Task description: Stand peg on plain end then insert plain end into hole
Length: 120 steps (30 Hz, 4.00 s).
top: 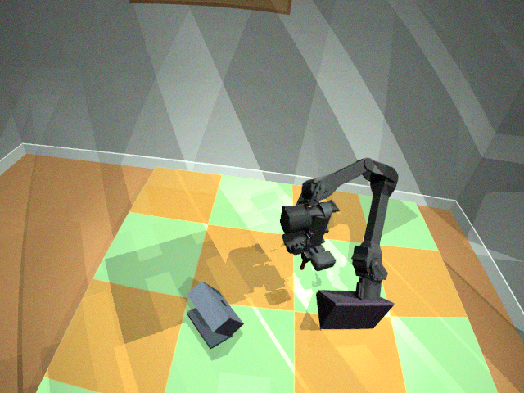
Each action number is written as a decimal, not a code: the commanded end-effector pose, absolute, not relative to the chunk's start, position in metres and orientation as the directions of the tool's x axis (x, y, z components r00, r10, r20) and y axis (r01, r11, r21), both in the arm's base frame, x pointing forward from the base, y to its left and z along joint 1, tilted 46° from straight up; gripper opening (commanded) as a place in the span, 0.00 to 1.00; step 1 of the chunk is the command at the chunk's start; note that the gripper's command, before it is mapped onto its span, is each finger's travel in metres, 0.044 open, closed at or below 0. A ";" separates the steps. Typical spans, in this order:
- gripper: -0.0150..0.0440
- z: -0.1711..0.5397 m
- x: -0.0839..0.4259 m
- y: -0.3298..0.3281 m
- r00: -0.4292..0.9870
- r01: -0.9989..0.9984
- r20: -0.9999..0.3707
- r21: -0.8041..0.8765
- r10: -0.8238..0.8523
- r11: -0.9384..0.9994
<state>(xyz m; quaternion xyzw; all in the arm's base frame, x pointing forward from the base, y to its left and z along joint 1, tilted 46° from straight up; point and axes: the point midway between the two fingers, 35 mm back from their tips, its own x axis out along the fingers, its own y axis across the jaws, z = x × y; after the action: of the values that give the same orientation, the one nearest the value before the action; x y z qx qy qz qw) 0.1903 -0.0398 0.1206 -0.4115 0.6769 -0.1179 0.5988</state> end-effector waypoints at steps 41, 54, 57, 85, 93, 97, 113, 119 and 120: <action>0.25 0.076 0.225 -0.014 0.211 -0.503 -0.896 -0.441 -0.390 0.743; 0.25 0.070 0.239 -0.006 0.288 -0.542 -0.911 -0.409 -0.294 0.734; 0.25 0.069 0.243 -0.004 0.307 -0.551 -0.912 -0.404 -0.273 0.730; 0.25 0.071 0.275 0.010 0.499 -0.631 -0.863 -0.426 -0.082 0.648; 0.25 0.075 0.284 0.013 0.555 -0.646 -0.832 -0.454 -0.032 0.614; 0.25 0.077 0.288 0.014 0.582 -0.651 -0.813 -0.472 -0.008 0.595; 0.25 0.073 0.303 0.018 0.612 -0.654 -0.791 -0.494 0.017 0.573; 0.25 0.070 0.310 0.019 0.623 -0.655 -0.782 -0.503 0.026 0.564; 0.25 0.070 0.311 0.019 0.624 -0.655 -0.781 -0.504 0.027 0.563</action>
<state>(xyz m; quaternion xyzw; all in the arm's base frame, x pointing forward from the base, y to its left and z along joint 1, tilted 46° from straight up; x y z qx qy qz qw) 0.3086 0.0182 0.0718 -0.4129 0.3815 0.2092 0.8001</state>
